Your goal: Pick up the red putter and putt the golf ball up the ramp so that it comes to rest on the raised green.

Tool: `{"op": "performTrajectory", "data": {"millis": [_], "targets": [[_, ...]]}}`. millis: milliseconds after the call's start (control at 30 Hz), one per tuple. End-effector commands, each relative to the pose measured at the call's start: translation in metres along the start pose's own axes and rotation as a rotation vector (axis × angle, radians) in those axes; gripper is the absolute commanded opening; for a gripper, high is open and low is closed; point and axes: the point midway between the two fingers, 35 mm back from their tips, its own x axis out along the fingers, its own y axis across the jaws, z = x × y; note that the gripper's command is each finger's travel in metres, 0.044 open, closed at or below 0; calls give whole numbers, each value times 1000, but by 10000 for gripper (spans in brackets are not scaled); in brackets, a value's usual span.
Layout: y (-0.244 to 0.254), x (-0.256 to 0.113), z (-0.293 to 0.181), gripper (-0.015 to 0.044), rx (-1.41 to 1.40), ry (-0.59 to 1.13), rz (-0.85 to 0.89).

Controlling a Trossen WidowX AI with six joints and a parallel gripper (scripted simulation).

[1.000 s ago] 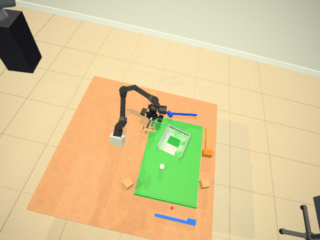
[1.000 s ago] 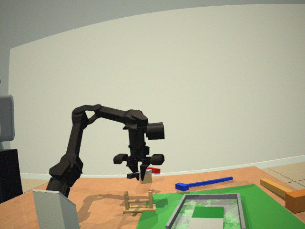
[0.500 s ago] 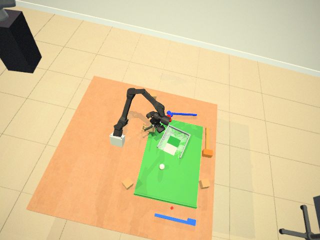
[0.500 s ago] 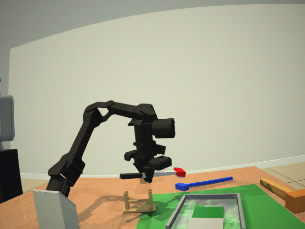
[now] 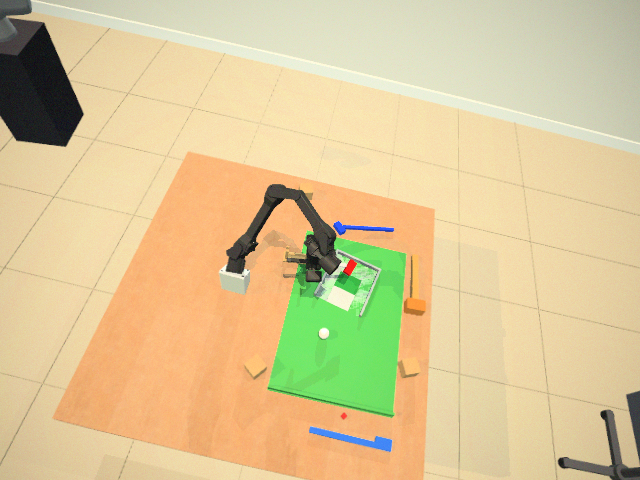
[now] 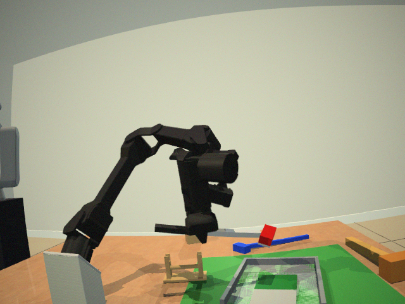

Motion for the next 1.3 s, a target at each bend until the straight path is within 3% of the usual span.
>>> {"op": "performTrajectory", "data": {"millis": [0,733,1267], "targets": [[-16,-12,4,0,153,-40,29],[-115,-65,-14,0,1050,-180,301],[-144,-47,-25,0,1152,-139,364]]}}
